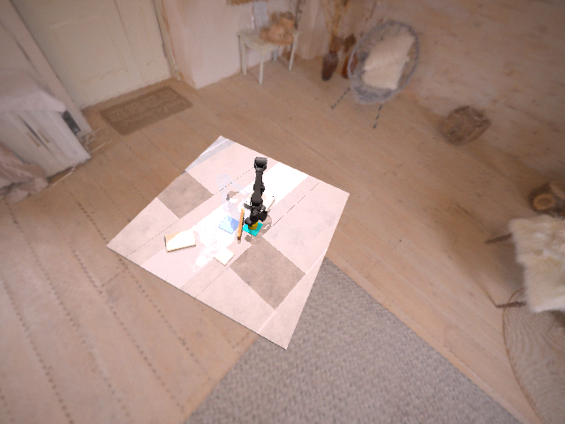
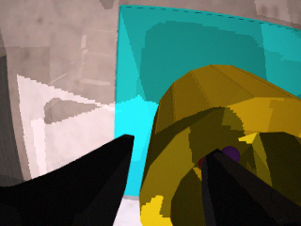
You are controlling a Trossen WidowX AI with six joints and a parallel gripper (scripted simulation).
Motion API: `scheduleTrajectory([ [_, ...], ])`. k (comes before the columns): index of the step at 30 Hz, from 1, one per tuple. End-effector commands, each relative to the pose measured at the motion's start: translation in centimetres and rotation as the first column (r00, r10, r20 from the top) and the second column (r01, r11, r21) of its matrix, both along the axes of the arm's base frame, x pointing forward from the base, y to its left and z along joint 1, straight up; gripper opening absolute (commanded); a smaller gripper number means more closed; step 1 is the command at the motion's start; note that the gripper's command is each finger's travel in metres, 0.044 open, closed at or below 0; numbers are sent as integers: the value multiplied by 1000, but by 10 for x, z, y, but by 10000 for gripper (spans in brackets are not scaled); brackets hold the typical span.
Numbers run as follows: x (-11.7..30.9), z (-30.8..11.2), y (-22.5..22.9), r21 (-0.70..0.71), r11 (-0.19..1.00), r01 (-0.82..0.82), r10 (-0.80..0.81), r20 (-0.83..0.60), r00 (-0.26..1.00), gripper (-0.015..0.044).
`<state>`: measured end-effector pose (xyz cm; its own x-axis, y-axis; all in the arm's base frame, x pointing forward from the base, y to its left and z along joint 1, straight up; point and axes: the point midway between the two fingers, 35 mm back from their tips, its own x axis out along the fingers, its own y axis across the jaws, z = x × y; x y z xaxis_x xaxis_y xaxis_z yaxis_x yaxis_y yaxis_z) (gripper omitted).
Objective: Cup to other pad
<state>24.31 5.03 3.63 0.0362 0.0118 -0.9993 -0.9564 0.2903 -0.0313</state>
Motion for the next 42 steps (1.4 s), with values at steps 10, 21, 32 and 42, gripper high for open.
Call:
scheduleTrajectory([
  [10,0,13,0,-2,1000,1,-1,-2,1000,146],
  [21,0,28,0,-3,1000,3,-3,-2,1000,146],
  [32,0,43,1,-4,1000,5,-5,-3,1000,146],
  [42,-1,45,1,-1,1000,0,0,-5,1000,252],
])
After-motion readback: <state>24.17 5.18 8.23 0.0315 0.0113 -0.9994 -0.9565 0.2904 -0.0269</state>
